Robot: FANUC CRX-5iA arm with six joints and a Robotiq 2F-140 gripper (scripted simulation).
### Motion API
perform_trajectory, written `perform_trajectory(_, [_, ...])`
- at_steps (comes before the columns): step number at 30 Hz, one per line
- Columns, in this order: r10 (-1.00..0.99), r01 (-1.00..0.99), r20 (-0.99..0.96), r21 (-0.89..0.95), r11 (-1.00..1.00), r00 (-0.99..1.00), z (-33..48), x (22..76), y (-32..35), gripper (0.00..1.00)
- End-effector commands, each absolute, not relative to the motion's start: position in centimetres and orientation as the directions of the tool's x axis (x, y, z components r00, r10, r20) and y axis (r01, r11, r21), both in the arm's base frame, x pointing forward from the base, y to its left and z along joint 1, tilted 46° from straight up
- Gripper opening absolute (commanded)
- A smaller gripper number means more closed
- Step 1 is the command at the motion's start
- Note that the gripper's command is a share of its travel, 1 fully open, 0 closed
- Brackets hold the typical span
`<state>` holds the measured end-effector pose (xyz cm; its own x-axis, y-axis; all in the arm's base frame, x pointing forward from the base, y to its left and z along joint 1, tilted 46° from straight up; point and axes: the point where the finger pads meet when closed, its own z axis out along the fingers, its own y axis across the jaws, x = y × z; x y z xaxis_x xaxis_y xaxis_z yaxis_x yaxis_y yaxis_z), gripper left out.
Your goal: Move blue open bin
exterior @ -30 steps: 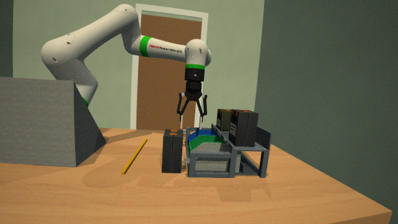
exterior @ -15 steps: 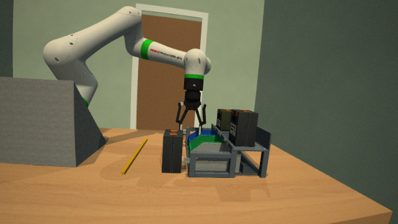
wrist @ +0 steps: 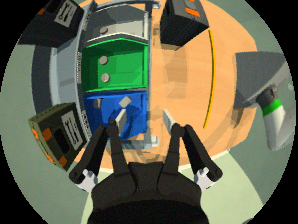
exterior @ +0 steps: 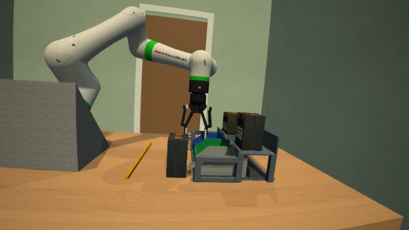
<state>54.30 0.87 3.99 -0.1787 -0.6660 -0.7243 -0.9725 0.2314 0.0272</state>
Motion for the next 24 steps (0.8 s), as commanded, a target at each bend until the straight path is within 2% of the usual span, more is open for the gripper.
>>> perform_trajectory(1, [-0.666,-0.972,-0.724,0.027,0.232,-0.179,4.0,54.31,0.85,0.57])
perform_trajectory(24, [-0.666,-0.972,-0.724,0.027,0.232,-0.179,4.38,54.24,0.46,0.57])
